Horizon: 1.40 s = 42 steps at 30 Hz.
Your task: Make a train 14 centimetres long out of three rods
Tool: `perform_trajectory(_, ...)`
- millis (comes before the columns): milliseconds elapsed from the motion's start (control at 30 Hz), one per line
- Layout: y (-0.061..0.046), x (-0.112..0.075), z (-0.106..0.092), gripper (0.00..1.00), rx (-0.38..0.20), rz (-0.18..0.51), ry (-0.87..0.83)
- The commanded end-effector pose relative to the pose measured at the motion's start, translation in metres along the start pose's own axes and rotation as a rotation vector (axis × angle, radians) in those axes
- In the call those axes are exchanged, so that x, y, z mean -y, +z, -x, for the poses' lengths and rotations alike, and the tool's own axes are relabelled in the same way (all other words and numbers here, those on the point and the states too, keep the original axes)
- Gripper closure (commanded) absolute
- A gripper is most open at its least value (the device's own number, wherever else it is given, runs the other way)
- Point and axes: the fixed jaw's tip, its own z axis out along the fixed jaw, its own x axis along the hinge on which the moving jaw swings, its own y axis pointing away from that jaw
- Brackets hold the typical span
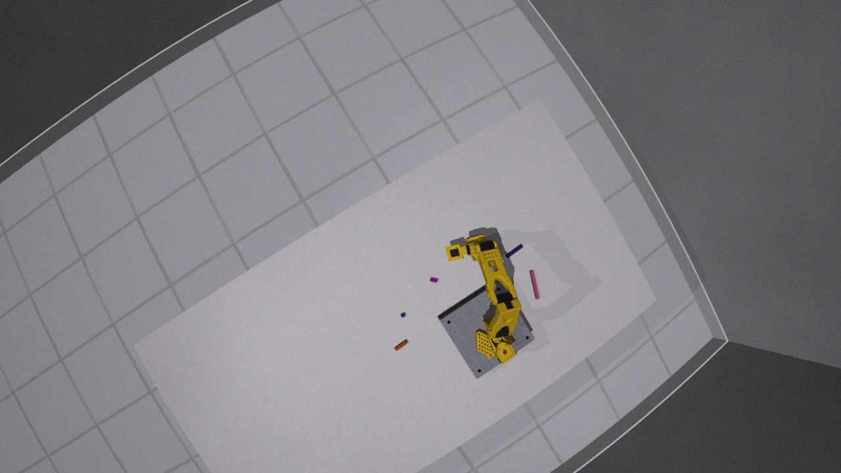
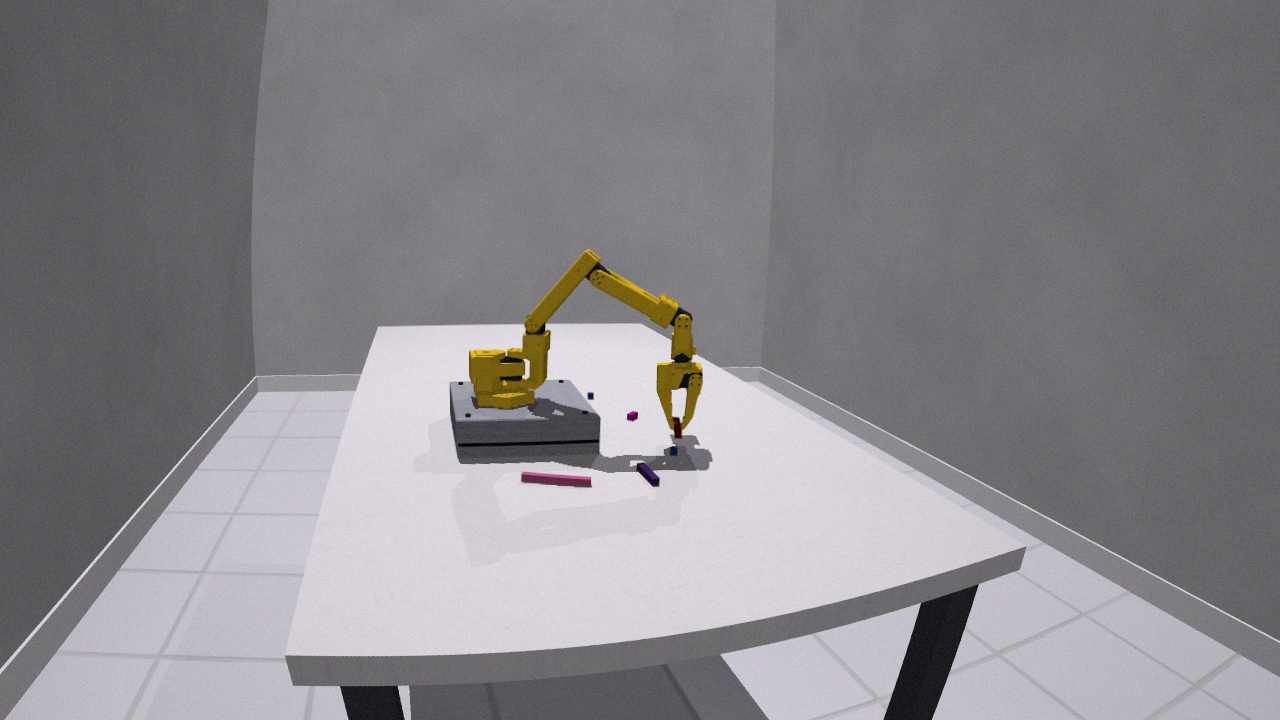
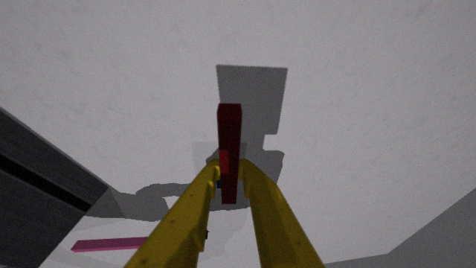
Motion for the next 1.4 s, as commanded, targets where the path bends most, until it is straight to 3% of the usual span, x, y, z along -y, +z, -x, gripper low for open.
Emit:
perform_trajectory(0, 0.008, -0.005, -0.002, 1.00, 0.002, 0.022, 0.002)
perform_trajectory(333, 0.011, -0.005, -0.002, 1.00, 0.002, 0.022, 0.002)
perform_trajectory(367, 0.018, -0.012, -0.002, 1.00, 0.005, 0.064, 0.002)
perform_trajectory(1367, 0.018, -0.012, -0.002, 1.00, 0.005, 0.064, 0.002)
